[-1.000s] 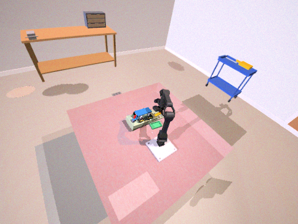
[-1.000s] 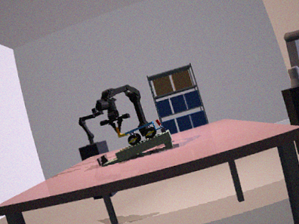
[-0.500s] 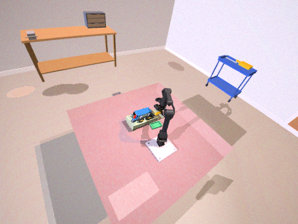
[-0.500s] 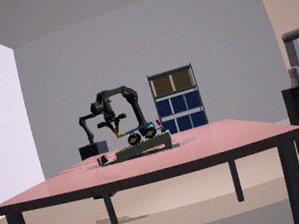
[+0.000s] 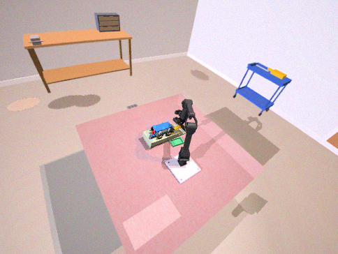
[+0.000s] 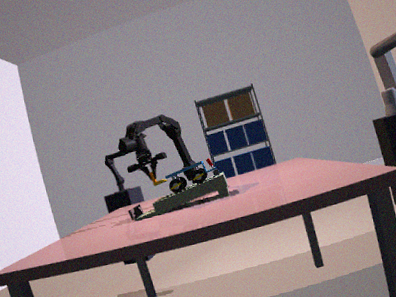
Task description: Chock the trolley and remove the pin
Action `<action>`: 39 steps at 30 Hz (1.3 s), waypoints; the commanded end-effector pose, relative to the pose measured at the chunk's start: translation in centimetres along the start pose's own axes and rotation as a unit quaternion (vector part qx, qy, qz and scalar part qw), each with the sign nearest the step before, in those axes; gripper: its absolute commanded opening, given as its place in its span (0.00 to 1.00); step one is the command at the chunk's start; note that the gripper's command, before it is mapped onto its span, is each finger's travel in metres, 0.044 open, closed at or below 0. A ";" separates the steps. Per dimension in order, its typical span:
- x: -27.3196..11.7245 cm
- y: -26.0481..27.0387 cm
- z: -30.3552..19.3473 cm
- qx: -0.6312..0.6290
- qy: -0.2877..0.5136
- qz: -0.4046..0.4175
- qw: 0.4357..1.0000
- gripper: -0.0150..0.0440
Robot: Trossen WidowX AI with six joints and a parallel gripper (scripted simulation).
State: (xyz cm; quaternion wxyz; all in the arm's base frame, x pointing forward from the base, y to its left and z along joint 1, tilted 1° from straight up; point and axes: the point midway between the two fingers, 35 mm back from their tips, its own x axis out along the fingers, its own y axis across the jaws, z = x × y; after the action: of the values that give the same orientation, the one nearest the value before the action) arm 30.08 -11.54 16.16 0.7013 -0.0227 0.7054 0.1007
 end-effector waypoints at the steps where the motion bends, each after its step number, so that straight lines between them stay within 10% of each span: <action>1: 1.1 0.0 0.0 0.002 0.002 0.003 1.000 0.25; 39: 6.0 1.4 0.1 0.002 0.002 0.004 1.000 0.25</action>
State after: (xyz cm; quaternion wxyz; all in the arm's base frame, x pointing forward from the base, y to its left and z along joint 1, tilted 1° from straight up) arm 29.91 -9.94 10.29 0.6982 -0.0204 0.7082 0.1023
